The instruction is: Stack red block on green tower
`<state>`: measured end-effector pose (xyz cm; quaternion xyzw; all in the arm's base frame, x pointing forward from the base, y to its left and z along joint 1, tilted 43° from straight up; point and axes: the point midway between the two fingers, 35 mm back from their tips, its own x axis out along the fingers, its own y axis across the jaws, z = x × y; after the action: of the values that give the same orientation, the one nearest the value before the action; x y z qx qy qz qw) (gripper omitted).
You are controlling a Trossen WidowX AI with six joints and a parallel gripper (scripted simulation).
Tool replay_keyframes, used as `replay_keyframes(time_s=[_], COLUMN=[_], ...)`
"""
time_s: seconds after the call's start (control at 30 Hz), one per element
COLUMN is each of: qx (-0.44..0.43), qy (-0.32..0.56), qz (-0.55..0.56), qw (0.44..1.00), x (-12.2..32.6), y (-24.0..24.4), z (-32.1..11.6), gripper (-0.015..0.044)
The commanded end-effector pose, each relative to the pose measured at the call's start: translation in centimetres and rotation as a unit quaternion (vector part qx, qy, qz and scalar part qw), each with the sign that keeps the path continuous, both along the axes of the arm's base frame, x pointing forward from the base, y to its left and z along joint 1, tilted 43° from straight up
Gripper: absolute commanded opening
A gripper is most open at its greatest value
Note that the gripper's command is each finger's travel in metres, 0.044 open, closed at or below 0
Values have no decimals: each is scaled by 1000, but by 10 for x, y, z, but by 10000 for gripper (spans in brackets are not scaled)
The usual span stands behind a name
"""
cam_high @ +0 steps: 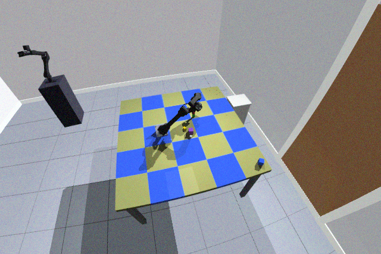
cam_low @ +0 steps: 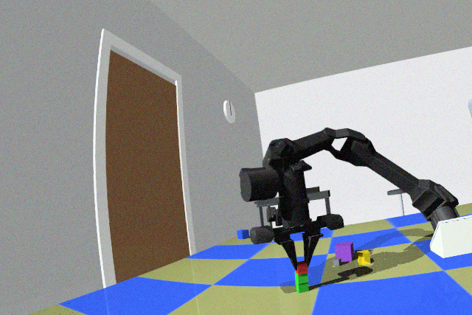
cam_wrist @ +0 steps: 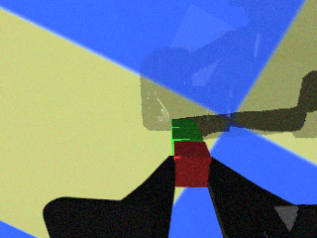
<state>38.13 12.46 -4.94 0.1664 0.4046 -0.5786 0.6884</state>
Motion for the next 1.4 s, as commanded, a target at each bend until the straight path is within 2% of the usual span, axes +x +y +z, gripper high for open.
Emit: replay_keyframes(time_s=[0.0, 0.87, 1.37], qx=[-2, -1, 0], qy=[-2, -2, -1], qz=[4, 4, 2], qw=[1000, 1000, 1000], x=[1, 1, 0], y=[0, 2, 0], z=[0, 2, -1], gripper=[0, 0, 394])
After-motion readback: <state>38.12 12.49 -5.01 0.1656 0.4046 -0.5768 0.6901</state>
